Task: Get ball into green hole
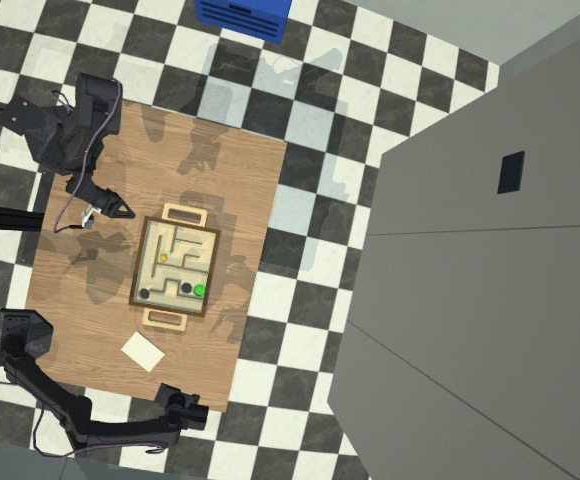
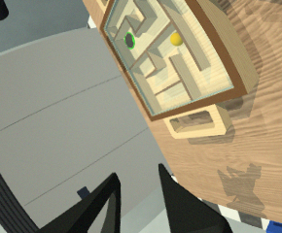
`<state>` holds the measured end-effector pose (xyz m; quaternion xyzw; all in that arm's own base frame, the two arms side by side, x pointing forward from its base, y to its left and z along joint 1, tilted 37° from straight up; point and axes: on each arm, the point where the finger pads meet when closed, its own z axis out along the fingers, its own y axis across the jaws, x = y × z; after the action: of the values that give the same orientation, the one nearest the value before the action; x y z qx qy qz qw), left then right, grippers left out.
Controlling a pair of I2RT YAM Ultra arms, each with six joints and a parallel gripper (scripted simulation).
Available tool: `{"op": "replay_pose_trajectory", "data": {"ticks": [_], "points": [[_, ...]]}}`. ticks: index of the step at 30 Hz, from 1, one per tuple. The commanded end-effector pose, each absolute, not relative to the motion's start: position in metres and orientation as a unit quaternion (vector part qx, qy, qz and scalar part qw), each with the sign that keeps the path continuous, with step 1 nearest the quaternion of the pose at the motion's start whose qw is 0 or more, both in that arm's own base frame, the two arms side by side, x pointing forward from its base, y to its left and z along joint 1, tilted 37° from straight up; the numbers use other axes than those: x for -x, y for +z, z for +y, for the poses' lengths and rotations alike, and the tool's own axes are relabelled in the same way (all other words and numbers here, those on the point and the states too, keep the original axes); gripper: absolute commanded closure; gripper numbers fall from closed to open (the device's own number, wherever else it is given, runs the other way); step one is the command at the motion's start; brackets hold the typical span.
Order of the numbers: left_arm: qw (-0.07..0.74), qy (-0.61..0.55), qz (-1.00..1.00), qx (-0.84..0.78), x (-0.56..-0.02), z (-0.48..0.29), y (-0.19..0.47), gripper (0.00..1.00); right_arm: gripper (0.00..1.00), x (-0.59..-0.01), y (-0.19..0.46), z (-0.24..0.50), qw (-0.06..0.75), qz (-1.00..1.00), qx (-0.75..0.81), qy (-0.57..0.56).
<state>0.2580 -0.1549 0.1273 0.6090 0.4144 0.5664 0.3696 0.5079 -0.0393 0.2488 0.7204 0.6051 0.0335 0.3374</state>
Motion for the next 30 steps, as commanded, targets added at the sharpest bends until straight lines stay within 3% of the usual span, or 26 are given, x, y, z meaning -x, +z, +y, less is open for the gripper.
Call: {"op": "replay_pose_trajectory", "data": {"ticks": [1, 2, 3, 18, 20, 30], "points": [[0.381, 0.561, 0.415, -0.606, -0.257, -0.159, 0.13, 0.61, 0.0, -0.505, 0.264, -0.037, 0.35, 0.601, -0.717, 0.042], [0.381, 0.561, 0.415, -0.606, -0.257, -0.159, 0.13, 0.61, 0.0, -0.505, 0.264, -0.037, 0.35, 0.601, -0.717, 0.042], [0.381, 0.561, 0.415, -0.606, -0.257, -0.159, 0.13, 0.61, 0.61, -0.505, 0.264, -0.037, 0.35, 0.601, -0.717, 0.042], [0.381, 0.561, 0.415, -0.606, -0.257, -0.159, 0.13, 0.61, 0.61, -0.505, 0.264, -0.037, 0.35, 0.601, -0.717, 0.042], [0.374, 0.562, 0.423, -0.605, -0.265, -0.16, 0.129, 0.61, 0.61, -0.509, 0.24, -0.032, 0.338, 0.617, -0.71, 0.023], [0.405, 0.506, 0.487, -0.586, -0.285, -0.17, 0.12, 0.61, 0.61, -0.516, 0.254, -0.016, 0.368, 0.673, -0.64, 0.032]]}}
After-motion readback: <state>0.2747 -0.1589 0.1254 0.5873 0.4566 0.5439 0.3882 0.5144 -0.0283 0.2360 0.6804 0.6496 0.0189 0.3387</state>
